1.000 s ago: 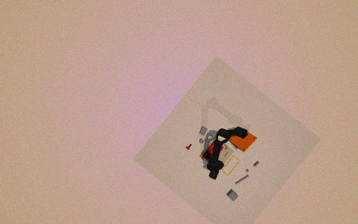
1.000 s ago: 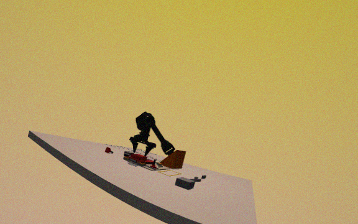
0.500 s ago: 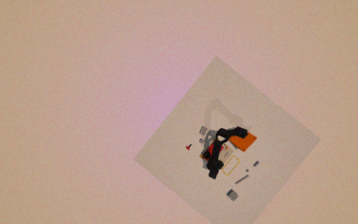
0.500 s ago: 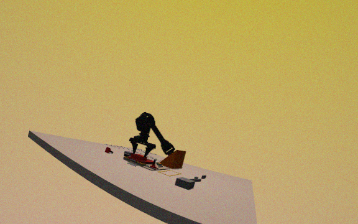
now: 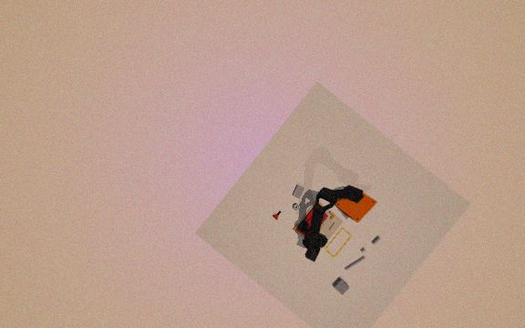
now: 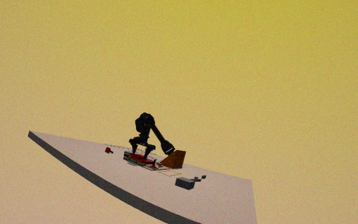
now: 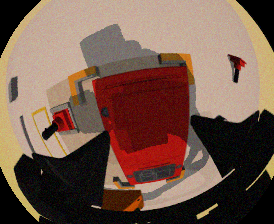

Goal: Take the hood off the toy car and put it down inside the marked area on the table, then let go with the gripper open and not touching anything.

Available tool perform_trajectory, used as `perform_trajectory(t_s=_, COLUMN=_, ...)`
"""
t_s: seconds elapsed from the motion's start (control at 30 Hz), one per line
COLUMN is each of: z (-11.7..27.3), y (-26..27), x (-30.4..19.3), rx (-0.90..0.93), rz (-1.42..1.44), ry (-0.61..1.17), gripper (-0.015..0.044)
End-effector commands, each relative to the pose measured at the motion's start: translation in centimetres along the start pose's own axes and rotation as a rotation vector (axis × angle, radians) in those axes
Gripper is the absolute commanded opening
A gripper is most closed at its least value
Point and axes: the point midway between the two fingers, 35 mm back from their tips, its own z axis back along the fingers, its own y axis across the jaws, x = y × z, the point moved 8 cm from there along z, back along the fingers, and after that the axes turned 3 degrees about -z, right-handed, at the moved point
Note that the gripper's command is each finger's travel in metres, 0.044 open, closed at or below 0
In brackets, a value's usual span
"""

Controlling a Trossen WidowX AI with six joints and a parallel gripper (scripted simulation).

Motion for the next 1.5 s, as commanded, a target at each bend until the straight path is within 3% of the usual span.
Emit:
perform_trajectory(t_s=0.0, z=-0.3, y=0.1, x=-0.2, rx=-0.004, rz=0.009, ry=0.003, gripper=0.044)
perform_trajectory(t_s=0.33, z=-0.8, y=0.1, x=-0.2, rx=-0.005, rz=0.009, ry=0.003, gripper=0.044)
perform_trajectory(t_s=0.47, z=-0.5, y=0.0, x=0.0, rx=0.0, rz=0.0, ry=0.0, gripper=0.0335)
perform_trajectory(t_s=0.77, z=-0.5, y=0.0, x=0.0, rx=0.0, rz=0.0, ry=0.0, gripper=0.0275)
perform_trajectory(t_s=1.13, z=0.0, y=0.0, x=0.0, rx=0.0, rz=0.0, ry=0.0, gripper=0.0)
perform_trajectory(t_s=1.47, z=0.7, y=0.0, x=0.0, rx=0.001, rz=0.0, ry=0.0, gripper=0.0)
